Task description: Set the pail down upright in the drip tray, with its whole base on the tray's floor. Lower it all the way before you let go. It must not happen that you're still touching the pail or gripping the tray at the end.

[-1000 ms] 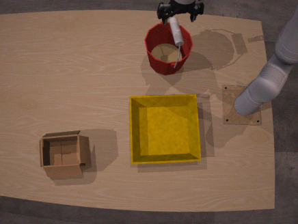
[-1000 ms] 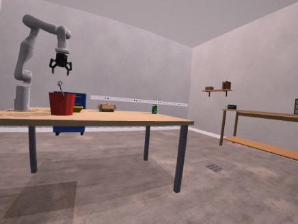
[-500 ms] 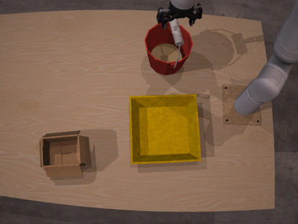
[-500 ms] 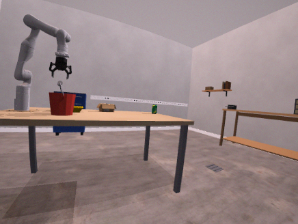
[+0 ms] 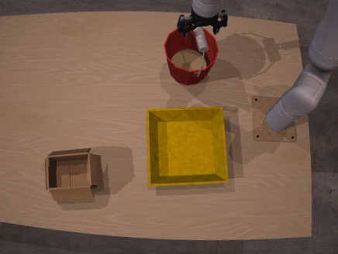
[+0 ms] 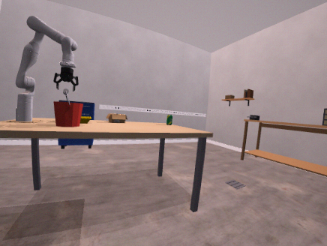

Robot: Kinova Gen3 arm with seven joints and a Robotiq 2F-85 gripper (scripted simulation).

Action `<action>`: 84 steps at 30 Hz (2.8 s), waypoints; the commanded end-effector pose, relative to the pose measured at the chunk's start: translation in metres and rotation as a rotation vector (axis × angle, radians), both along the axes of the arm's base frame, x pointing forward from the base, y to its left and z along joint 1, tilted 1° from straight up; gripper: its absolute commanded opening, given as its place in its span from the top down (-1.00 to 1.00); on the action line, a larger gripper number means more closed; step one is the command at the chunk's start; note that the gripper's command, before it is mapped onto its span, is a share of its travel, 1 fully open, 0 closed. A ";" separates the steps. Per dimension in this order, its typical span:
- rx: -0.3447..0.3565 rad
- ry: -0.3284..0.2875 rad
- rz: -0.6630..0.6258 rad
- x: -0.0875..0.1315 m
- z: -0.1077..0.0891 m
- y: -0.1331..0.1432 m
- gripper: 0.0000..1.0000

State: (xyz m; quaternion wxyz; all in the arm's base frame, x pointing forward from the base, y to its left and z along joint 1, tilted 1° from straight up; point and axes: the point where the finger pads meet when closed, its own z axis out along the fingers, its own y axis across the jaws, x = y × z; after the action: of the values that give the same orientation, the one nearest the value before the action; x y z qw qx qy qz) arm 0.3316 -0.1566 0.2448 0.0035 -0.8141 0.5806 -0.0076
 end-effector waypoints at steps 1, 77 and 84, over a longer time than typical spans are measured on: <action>-0.005 0.003 -0.003 0.000 -0.008 -0.001 -1.00; -0.005 0.001 -0.003 0.001 -0.015 -0.001 0.80; -0.005 0.001 -0.003 0.001 -0.015 -0.001 0.80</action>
State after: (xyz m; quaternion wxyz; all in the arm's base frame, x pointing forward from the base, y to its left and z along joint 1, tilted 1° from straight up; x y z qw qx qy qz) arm 0.3320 -0.1557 0.2310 0.0038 -0.8148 0.5797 -0.0065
